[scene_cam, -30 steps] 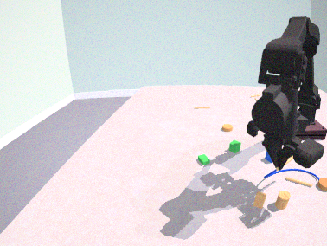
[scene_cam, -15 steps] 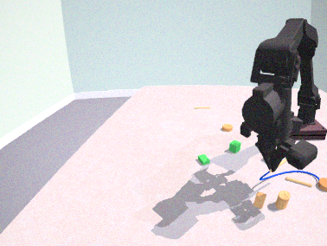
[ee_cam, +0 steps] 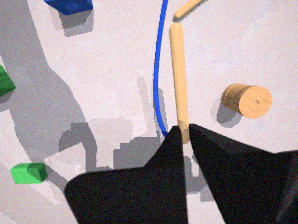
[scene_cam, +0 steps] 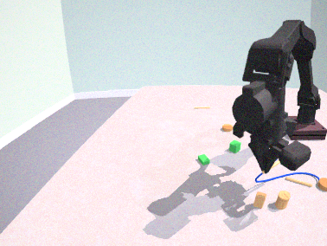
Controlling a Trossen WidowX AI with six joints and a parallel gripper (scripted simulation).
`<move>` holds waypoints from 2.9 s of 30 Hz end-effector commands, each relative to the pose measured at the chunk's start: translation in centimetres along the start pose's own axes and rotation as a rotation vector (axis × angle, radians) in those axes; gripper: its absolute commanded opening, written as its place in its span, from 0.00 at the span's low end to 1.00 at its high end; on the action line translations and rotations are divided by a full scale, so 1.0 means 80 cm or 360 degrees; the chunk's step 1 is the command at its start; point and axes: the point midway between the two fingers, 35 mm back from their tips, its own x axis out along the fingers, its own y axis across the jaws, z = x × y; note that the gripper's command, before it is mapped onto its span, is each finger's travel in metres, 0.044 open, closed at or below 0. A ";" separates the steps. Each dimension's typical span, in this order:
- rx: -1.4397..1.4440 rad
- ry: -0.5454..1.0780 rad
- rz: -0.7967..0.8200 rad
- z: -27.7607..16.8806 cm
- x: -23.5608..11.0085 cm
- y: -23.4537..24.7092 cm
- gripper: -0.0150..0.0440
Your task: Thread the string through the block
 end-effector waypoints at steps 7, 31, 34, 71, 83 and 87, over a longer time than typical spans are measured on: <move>-0.0007 0.0043 0.0008 -0.017 -0.003 0.008 0.25; -0.0025 0.0128 0.0026 -0.049 -0.007 0.026 0.25; -0.0027 0.0139 0.0029 -0.053 -0.007 0.028 0.25; -0.0035 0.0181 0.0042 -0.060 0.012 0.058 0.25; -0.0035 0.0178 0.0044 -0.054 0.025 0.071 0.25; -0.0035 0.0177 0.0044 -0.052 0.029 0.075 0.25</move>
